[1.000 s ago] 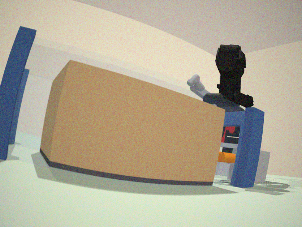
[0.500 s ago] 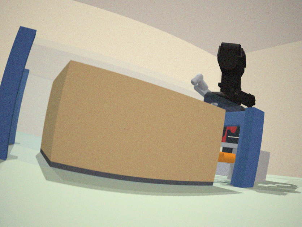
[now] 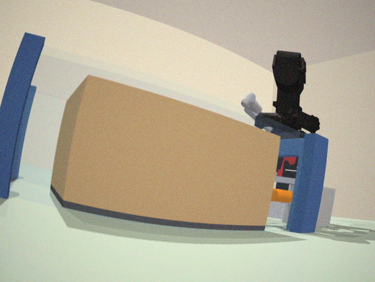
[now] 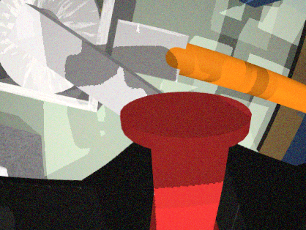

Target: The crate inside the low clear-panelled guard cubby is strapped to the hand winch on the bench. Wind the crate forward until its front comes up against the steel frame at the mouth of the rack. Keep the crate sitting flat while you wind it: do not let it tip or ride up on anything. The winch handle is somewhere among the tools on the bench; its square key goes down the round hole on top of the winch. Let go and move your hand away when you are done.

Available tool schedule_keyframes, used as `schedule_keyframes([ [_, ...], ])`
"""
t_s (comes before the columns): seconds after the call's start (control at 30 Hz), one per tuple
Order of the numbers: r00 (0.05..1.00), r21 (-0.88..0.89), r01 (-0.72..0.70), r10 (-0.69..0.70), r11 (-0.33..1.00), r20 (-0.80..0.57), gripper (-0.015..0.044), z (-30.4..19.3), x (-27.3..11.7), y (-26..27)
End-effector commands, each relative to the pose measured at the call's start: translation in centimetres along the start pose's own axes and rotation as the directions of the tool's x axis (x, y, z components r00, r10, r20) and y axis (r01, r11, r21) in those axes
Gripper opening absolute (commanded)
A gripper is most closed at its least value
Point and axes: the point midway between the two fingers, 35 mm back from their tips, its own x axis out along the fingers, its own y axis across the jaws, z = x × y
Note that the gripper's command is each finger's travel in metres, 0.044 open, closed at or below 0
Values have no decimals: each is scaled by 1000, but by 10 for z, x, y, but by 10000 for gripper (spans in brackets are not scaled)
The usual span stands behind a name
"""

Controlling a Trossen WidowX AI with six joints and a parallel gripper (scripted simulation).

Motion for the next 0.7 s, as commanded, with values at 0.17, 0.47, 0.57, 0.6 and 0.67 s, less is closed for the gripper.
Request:
schedule_keyframes([
  [0.17,999,-8,20,-20,1000,27,0,21,0,-11],
  [0.47,999,-8,20,-20,1000,28,0,30,-1,-14],
  [0.57,999,-8,20,-20,1000,29,0,34,-1,-15],
  [0.6,999,-8,20,-20,1000,29,0,35,-1,-16],
  [0.67,999,-8,20,-20,1000,29,0,37,-1,-16],
])
